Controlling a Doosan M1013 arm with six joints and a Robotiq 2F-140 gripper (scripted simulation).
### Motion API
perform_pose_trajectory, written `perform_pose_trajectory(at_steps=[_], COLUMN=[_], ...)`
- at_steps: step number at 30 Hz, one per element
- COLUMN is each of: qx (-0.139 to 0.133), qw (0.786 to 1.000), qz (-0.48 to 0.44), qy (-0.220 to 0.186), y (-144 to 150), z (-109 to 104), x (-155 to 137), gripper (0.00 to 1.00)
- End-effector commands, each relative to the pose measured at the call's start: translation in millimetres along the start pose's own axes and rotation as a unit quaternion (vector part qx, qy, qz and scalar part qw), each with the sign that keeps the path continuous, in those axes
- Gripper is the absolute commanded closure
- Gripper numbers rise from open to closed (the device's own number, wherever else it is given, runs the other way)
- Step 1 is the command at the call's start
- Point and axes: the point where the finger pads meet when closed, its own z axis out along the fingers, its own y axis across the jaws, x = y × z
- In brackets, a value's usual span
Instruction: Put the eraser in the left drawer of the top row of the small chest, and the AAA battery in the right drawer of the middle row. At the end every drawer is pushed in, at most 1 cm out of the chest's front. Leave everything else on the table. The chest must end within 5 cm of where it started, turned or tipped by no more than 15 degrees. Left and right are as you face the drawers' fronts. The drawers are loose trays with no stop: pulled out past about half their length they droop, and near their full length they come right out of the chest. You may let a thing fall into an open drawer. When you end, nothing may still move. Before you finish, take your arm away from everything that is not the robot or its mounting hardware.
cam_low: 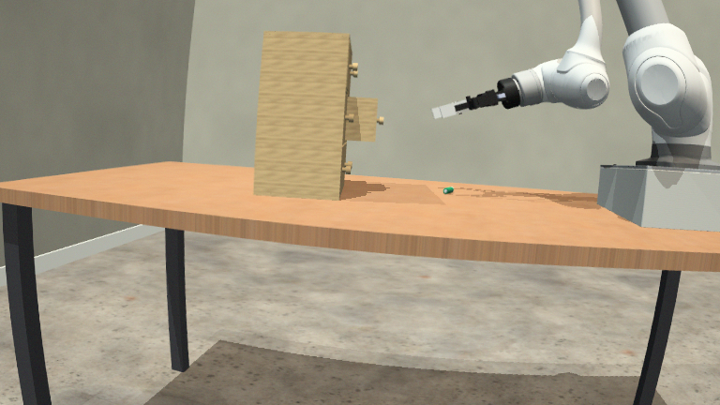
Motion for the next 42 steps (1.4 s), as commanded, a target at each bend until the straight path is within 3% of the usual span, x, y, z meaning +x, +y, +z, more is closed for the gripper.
perform_pose_trajectory(at_steps=[1, 2, 27, 34, 42], qx=[0.000, 0.000, 0.000, 0.000, 0.000], qw=[1.000, 1.000, 1.000, 1.000, 1.000], qz=[0.000, 0.000, 0.000, 0.000, 0.000], qy=[0.000, 0.000, 0.000, 0.000, 0.000], y=[0.0, 0.0, 0.0, 0.0, 0.0], z=[0.0, 0.0, 2.1, 10.3, 35.0], x=[0.1, 0.1, 0.2, 0.6, 1.9], gripper=[0.00, 1.00, 1.00, 1.00, 1.00])
